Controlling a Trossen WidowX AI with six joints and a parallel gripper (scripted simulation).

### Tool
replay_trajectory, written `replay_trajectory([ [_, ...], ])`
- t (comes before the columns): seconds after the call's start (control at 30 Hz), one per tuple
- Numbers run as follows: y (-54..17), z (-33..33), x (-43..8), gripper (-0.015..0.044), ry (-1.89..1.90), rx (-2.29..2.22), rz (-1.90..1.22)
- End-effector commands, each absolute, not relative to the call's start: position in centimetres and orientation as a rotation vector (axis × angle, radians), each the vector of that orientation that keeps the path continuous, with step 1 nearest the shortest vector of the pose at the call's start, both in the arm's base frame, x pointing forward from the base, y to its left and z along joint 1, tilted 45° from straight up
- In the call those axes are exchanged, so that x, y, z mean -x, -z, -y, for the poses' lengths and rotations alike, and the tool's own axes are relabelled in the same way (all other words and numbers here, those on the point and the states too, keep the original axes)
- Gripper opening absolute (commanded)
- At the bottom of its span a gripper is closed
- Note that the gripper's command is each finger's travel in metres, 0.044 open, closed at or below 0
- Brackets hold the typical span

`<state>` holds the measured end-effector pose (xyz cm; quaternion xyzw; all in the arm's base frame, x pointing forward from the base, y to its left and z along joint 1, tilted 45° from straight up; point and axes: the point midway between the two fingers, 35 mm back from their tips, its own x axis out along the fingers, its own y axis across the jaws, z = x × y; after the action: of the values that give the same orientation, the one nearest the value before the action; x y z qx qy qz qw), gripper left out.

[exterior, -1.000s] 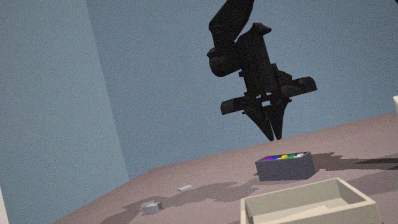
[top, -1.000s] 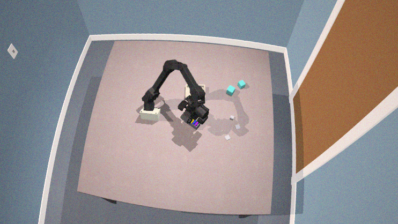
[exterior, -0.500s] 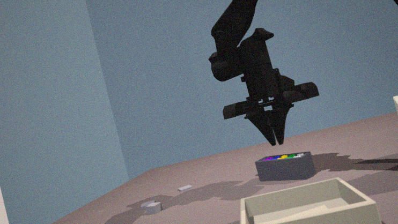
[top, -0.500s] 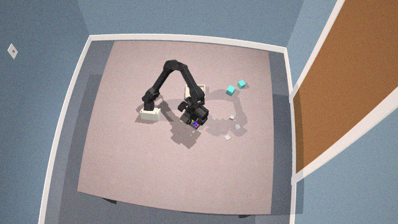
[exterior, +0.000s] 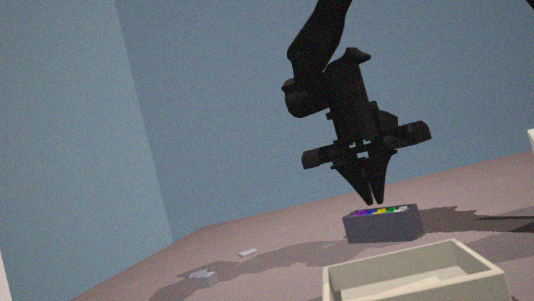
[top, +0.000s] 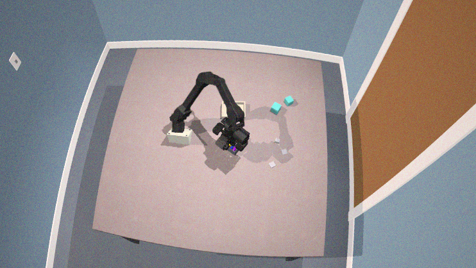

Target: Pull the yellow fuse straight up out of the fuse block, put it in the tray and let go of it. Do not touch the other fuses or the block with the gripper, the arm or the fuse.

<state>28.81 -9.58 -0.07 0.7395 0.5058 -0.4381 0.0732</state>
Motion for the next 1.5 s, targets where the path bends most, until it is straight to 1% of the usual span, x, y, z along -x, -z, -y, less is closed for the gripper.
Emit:
replay_trajectory([
  [0.0, 0.37, 9.20, -28.82, 0.0060, 1.317, -2.226, -1.522],
  [1.03, 1.19, 8.40, -28.93, 0.0060, 1.316, -2.227, -1.522],
  [1.33, 1.14, 8.50, -28.89, 0.0000, 1.316, -2.220, -1.523],
  [1.47, 1.14, 8.50, -28.89, 0.0000, 1.316, -2.220, -1.523],
])
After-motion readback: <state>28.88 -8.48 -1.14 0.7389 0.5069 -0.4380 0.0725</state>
